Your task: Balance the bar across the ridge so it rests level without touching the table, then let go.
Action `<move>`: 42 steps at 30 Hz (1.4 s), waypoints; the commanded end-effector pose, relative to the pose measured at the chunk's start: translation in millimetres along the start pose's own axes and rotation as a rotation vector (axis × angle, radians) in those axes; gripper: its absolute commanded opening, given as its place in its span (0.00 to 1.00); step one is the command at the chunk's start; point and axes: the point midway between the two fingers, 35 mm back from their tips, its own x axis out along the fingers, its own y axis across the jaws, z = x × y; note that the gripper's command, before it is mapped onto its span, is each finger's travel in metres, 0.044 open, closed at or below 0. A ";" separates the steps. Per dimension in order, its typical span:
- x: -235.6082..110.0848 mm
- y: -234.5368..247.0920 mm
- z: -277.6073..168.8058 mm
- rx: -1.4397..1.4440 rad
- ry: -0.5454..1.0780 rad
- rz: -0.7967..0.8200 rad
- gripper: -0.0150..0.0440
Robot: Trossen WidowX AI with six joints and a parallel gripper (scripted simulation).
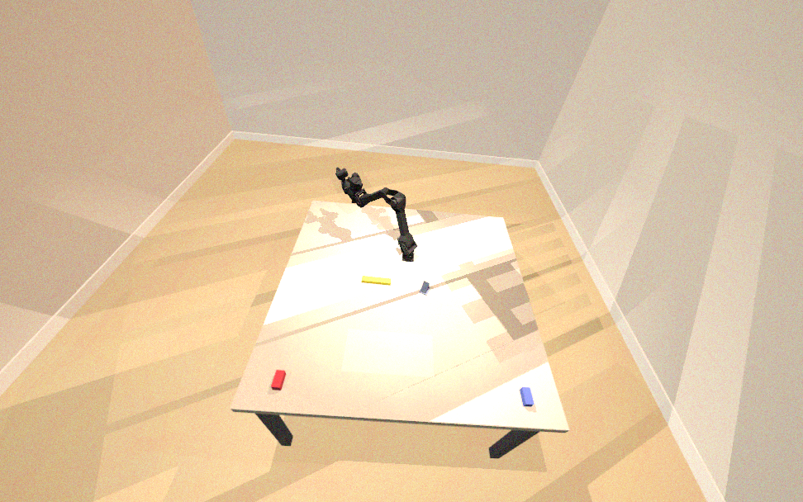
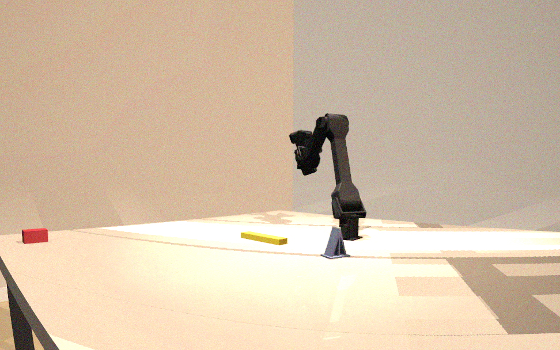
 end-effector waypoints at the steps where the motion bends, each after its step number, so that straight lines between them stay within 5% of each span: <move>1: -0.3 0.1 -1.1 -0.005 0.003 -0.001 0.89; 4: -4.9 1.1 -16.9 -0.082 0.050 -0.018 0.79; 21: -59.8 8.6 -124.3 -0.652 0.418 -0.027 0.79; 42: -172.4 17.1 -221.3 -1.330 0.887 0.256 0.79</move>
